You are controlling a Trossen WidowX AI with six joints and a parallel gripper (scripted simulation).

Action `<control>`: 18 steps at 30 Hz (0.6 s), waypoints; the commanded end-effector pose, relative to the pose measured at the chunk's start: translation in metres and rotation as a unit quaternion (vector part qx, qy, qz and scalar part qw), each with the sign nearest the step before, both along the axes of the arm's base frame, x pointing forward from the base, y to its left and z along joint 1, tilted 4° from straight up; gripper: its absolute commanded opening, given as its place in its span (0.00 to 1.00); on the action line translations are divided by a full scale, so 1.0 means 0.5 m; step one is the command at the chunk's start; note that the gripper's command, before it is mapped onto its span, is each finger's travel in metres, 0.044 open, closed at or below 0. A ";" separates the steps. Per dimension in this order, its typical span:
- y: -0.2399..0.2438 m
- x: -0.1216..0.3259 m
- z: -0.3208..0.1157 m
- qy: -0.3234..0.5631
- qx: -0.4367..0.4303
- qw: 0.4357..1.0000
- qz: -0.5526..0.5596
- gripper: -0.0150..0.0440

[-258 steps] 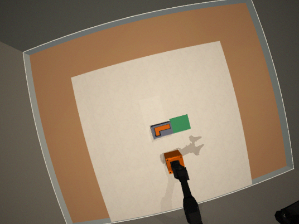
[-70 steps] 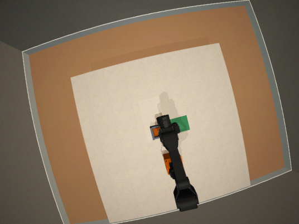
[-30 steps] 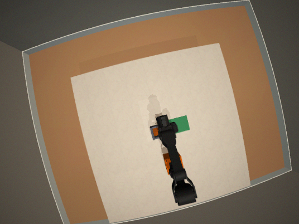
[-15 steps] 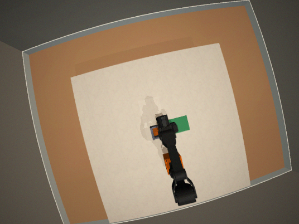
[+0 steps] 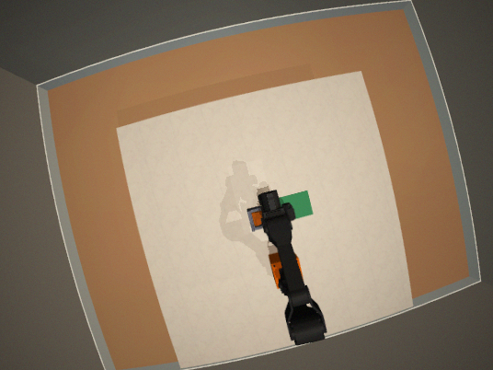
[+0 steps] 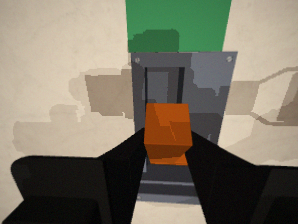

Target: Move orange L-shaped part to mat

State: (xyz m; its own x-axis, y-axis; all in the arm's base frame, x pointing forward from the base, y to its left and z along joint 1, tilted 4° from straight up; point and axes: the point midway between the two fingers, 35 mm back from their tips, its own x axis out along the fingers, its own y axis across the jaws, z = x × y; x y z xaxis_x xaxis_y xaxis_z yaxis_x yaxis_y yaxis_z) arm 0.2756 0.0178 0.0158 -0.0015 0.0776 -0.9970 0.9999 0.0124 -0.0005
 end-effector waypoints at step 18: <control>-0.006 0.003 0.067 -0.002 -0.002 1.000 0.000 0.25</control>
